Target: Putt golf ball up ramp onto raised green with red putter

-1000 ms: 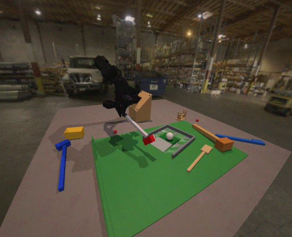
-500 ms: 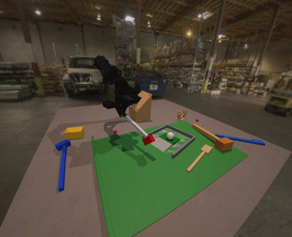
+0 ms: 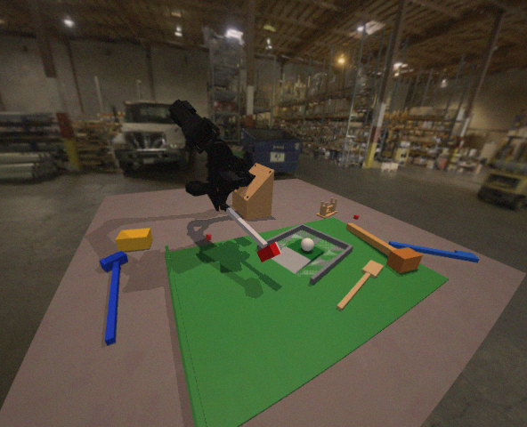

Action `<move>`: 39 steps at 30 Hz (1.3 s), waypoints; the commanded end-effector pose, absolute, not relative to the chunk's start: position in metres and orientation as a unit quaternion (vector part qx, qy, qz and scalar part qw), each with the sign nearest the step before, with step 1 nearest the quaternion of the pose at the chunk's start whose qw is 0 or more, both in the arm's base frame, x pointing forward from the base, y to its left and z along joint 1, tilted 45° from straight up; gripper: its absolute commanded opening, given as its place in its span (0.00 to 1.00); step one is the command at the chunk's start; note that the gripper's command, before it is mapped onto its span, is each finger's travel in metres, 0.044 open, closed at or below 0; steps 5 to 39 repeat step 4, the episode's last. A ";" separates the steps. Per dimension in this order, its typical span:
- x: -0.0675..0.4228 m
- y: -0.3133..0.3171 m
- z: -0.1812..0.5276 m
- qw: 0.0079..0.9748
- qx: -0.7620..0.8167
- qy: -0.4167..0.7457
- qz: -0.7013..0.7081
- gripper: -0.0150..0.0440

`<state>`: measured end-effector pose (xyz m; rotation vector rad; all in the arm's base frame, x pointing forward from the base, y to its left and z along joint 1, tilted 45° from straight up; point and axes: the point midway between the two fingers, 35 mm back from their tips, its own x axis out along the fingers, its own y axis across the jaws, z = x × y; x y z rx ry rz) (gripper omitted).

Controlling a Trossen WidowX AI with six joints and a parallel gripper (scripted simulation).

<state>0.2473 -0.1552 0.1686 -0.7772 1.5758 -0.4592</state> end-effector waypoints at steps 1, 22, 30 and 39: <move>0.248 -0.155 0.168 0.616 -0.338 0.683 -0.198 0.25; 0.248 -0.155 0.168 0.616 -0.338 0.683 -0.198 0.25; 0.248 -0.155 0.168 0.616 -0.338 0.683 -0.198 0.25; 0.248 -0.155 0.168 0.616 -0.338 0.683 -0.198 0.25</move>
